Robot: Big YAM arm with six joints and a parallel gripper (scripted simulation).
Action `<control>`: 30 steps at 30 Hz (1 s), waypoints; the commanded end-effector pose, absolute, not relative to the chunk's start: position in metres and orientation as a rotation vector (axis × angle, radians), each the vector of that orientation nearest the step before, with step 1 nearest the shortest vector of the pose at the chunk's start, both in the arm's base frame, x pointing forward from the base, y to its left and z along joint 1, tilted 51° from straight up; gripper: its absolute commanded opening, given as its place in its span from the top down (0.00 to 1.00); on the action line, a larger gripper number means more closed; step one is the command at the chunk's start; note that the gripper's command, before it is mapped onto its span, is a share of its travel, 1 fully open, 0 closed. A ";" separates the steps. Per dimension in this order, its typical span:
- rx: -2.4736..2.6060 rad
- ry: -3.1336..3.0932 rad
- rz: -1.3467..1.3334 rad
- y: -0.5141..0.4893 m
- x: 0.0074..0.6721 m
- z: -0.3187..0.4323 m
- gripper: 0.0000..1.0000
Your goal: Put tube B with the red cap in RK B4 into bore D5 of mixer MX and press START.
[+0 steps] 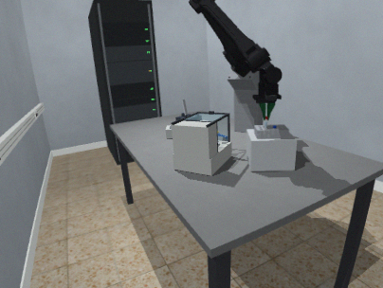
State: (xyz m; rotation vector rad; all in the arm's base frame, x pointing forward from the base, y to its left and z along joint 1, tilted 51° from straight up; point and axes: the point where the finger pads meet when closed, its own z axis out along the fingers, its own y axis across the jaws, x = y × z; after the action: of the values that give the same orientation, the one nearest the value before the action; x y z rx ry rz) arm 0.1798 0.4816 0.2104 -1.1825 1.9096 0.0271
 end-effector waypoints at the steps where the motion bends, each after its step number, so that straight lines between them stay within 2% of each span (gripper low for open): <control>1: -1.194 1.901 0.024 0.489 0.177 0.207 0.91; 30: -1.194 1.900 0.033 0.491 0.172 0.207 0.91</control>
State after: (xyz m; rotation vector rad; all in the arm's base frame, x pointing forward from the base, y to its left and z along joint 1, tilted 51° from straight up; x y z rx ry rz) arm 0.1796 0.4816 0.2105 -1.1823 1.9090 0.0264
